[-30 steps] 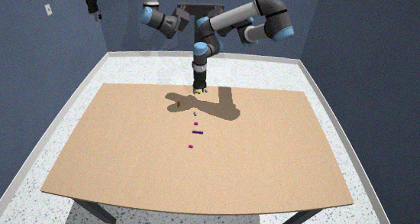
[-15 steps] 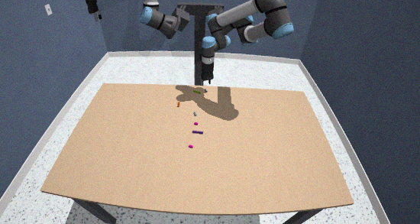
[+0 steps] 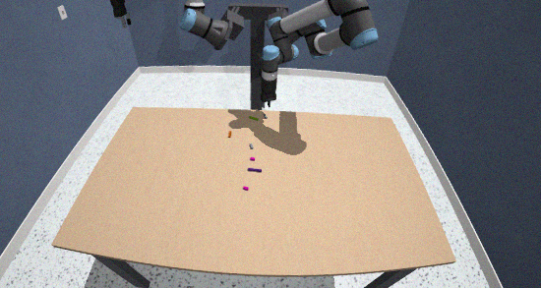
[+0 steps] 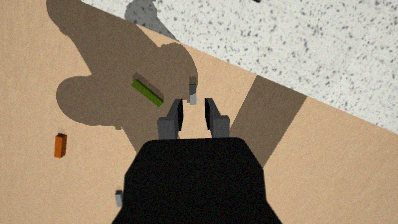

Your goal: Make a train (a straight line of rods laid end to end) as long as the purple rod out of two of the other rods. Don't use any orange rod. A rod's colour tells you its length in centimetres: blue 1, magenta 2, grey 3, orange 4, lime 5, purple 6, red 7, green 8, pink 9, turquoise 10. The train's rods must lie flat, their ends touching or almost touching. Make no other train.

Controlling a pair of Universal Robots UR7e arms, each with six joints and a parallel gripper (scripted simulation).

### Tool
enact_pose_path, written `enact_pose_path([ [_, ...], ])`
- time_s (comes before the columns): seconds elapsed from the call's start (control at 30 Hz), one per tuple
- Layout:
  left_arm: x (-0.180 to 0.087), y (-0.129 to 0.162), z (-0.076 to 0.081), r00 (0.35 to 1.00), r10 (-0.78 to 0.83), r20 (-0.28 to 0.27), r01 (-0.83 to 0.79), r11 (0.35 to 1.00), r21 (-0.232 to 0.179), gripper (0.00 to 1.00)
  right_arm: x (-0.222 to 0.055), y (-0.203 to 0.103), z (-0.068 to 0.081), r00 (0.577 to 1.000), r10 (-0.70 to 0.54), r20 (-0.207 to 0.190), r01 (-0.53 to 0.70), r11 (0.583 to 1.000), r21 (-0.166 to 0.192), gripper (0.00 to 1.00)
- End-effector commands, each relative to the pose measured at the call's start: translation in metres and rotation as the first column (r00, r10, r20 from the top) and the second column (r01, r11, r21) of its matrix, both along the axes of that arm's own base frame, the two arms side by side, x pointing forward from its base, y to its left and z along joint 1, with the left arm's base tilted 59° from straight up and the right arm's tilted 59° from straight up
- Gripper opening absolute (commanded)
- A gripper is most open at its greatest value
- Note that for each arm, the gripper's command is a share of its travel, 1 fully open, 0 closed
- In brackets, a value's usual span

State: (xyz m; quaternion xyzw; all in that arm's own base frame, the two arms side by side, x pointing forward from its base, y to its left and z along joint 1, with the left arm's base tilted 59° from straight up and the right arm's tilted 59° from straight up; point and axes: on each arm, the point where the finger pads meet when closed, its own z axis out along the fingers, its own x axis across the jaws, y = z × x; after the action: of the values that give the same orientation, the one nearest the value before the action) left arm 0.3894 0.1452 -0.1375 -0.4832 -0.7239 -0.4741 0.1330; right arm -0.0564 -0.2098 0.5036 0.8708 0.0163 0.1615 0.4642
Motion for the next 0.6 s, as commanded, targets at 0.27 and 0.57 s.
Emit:
enact_pose_path([
  [0.27,0.0002,-0.0004,0.0001,1.0,-0.001,0.001,0.001,1.0,0.0,0.54,-0.0001,0.0002,0.0005,1.0,0.0,0.0,0.0,1.0,-0.001,1.0],
  [0.57,0.0006,0.001,-0.0009,1.0,-0.001,0.001,0.001,1.0,-0.001,0.54,-0.0001,0.0002,0.0005,1.0,0.0,0.0,0.0,1.0,-0.001,1.0],
])
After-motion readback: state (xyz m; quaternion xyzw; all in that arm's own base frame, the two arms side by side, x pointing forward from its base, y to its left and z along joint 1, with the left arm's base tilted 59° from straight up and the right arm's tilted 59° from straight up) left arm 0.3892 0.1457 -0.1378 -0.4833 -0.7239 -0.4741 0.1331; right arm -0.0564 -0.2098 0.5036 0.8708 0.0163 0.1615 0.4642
